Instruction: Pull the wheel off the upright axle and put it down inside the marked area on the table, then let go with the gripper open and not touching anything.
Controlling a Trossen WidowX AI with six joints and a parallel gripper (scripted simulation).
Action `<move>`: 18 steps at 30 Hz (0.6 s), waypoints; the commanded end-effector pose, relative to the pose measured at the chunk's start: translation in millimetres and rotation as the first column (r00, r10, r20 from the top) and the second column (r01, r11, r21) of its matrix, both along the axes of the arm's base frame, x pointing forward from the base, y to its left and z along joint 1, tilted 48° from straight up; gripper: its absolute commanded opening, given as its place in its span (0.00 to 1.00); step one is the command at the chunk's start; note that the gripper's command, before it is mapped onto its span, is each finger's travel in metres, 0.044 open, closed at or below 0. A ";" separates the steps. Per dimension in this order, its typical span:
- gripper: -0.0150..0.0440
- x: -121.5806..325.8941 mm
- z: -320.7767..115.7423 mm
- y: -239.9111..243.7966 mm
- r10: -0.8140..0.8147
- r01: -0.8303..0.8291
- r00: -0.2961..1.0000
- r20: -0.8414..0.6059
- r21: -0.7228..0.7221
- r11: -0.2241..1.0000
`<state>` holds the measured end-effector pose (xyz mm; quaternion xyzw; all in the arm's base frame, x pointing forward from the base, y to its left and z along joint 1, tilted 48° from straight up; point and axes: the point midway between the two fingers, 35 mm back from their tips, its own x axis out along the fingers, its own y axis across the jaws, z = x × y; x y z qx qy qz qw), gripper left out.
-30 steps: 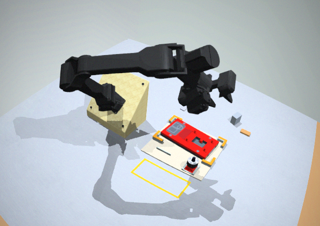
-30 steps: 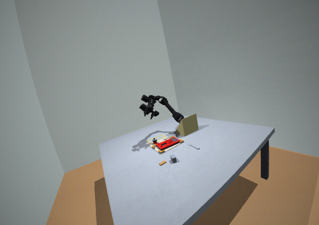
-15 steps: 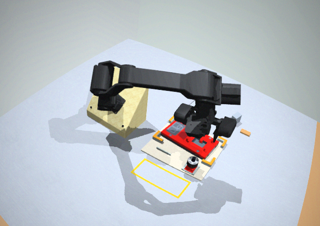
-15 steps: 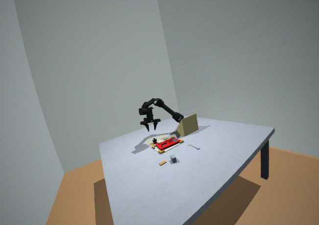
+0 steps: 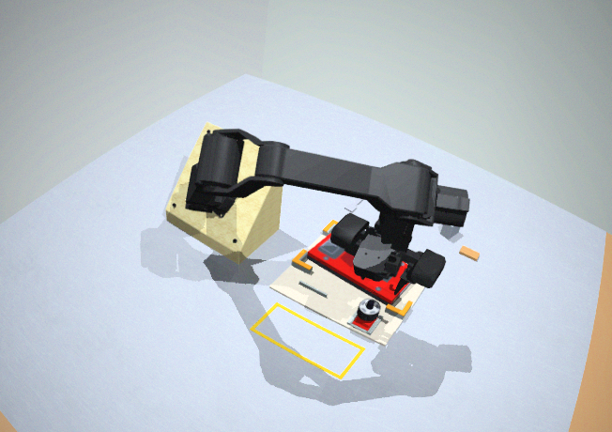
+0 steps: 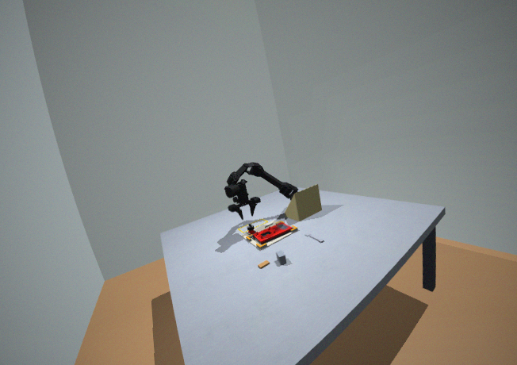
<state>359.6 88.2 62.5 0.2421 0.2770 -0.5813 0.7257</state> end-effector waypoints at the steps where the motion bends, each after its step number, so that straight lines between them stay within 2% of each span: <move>1: 0.76 0.9 -11.2 -13.5 -0.004 0.004 1.000 -0.011 -0.010 1.000; 12: 0.76 6.1 -42.4 -49.6 -0.005 0.005 1.000 -0.009 -0.013 1.000; 17: 0.76 6.3 -44.1 -51.8 -0.005 0.005 1.000 -0.009 -0.014 1.000; 18: 0.72 7.2 -41.5 -49.4 -0.011 0.011 1.000 -0.006 -0.008 1.000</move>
